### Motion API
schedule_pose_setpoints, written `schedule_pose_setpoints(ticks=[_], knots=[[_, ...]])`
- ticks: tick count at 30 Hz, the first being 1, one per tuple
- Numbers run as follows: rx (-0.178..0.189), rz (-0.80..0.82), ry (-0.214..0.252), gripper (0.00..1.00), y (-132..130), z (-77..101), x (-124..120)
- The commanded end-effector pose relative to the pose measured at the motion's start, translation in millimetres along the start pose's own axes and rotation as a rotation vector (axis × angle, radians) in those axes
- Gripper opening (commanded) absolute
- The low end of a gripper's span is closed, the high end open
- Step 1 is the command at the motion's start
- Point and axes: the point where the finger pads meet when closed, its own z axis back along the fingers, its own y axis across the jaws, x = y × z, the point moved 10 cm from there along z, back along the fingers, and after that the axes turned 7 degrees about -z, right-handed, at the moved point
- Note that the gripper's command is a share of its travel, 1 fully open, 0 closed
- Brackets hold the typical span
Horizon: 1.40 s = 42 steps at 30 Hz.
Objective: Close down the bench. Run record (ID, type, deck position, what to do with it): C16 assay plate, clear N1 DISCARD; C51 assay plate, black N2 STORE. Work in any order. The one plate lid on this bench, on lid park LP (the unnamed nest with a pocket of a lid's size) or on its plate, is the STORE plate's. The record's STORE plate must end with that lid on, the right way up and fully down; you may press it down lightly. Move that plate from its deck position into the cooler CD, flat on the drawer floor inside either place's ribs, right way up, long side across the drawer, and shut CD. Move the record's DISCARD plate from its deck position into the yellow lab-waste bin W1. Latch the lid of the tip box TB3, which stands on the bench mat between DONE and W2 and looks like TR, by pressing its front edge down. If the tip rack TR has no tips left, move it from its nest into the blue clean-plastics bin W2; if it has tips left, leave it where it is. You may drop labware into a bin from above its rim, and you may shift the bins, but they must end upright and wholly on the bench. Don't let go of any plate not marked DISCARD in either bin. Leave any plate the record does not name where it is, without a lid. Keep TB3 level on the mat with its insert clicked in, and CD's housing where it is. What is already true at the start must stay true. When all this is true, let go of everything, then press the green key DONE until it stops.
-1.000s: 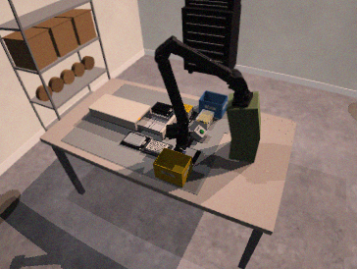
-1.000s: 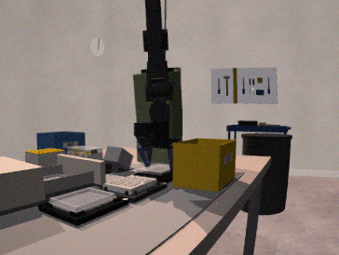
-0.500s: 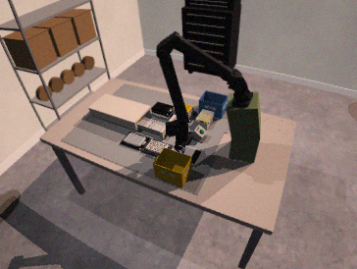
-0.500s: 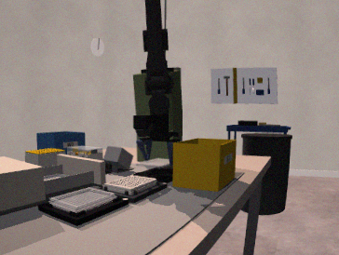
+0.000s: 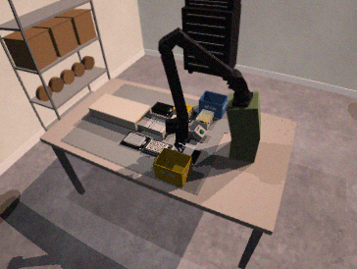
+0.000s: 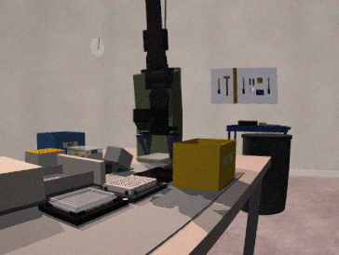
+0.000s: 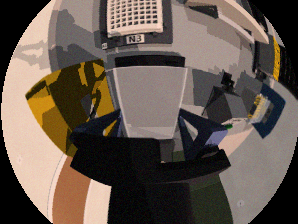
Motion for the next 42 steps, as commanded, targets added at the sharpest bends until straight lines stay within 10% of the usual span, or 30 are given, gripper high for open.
schedule_pose_setpoints(ticks=[1,42], knots=[[-0.001,0.008,-0.001,0.00,4,9.1,-4],[0.002,0.008,-0.005,0.00,5,57.6,-3]])
